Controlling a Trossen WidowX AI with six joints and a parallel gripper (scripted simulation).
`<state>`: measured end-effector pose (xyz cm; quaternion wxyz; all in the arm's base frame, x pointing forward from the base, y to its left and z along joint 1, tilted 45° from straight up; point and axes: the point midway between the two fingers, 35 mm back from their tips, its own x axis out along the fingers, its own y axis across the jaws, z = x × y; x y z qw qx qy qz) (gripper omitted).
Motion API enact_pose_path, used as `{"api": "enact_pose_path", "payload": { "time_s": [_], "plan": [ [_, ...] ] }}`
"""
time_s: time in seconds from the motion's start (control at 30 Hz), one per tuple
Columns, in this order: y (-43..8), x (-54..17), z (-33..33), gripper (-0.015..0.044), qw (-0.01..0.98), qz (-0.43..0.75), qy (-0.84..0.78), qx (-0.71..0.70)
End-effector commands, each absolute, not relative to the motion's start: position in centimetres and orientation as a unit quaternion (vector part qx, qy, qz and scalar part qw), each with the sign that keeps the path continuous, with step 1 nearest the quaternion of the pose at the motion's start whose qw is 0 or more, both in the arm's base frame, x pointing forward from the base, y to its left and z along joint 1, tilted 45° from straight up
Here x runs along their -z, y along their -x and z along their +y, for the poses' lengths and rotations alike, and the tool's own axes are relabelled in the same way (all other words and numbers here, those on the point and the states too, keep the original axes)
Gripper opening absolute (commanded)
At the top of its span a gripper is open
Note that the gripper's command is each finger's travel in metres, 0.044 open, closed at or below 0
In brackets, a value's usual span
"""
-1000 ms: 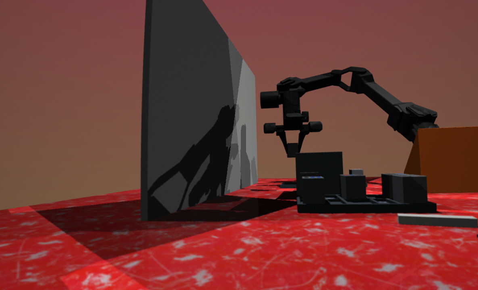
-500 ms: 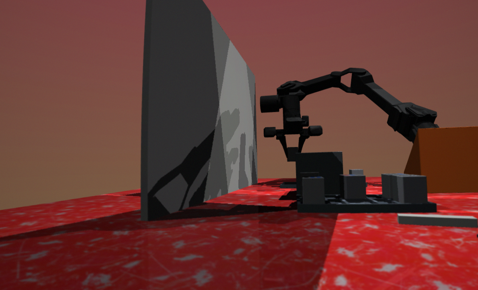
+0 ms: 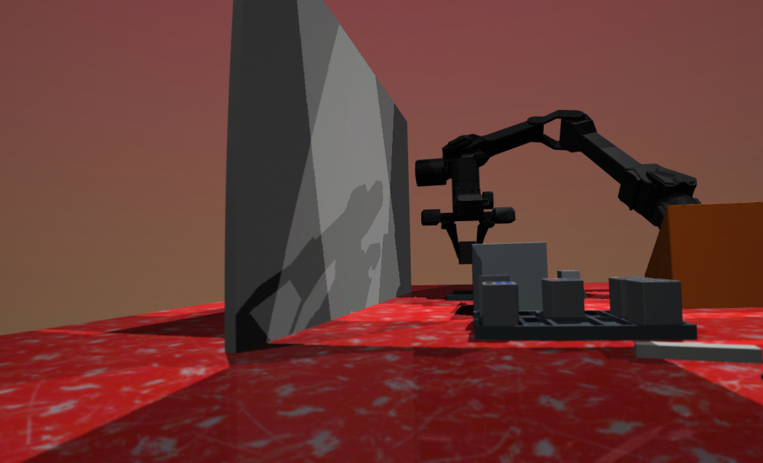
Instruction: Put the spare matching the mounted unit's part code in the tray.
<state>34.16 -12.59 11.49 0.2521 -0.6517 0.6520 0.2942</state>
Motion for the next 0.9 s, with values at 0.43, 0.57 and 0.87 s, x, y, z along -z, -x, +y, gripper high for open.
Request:
{"api": "enact_pose_path", "payload": {
  "time_s": [0.43,0.57,0.87],
  "plan": [
    [-33.9,-10.3,-13.7,0.0000,0.247,0.653,0.652,-0.295],
    [-33.8,-10.1,-14.0,0.0000,0.247,0.653,0.652,-0.295],
    [-33.7,-9.6,-14.6,0.0000,0.247,0.653,0.653,-0.294]
  ]
}}
